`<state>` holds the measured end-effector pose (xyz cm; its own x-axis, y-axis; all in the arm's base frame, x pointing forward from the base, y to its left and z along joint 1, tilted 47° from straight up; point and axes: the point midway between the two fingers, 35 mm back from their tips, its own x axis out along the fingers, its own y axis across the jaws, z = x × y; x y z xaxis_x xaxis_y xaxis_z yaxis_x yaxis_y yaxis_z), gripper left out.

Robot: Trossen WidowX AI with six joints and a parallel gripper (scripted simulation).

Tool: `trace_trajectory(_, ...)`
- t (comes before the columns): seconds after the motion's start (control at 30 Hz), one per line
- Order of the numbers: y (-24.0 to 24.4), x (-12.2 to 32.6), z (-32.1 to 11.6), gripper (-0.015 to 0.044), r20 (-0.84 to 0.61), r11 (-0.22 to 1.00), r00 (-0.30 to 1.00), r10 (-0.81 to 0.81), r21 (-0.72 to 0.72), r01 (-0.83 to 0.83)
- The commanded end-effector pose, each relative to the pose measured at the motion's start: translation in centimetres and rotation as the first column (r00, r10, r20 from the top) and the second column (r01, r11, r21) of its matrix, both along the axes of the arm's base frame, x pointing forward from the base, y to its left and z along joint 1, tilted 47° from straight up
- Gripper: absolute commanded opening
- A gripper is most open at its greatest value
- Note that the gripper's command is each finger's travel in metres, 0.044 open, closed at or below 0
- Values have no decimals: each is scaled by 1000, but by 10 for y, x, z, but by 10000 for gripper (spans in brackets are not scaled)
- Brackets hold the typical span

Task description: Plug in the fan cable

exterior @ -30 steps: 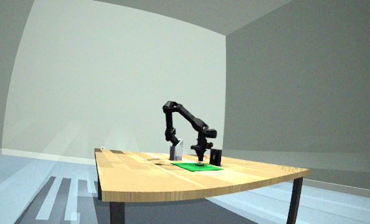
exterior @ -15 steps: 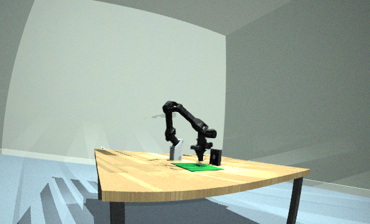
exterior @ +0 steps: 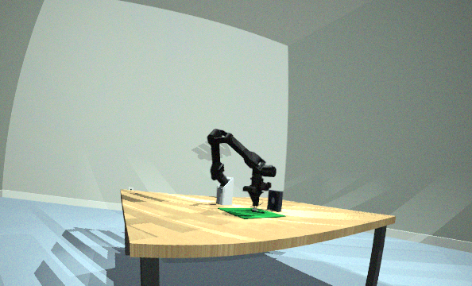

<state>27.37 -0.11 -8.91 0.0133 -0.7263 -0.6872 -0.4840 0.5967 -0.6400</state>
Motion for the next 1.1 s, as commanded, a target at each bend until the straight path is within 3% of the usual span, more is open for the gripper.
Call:
trace_trajectory(0.0,0,0,-1,0,-3,1000,1000,3,0,-3)
trace_trajectory(1.07,-1,4,-2,0,3,1000,1000,-5,-1,5)
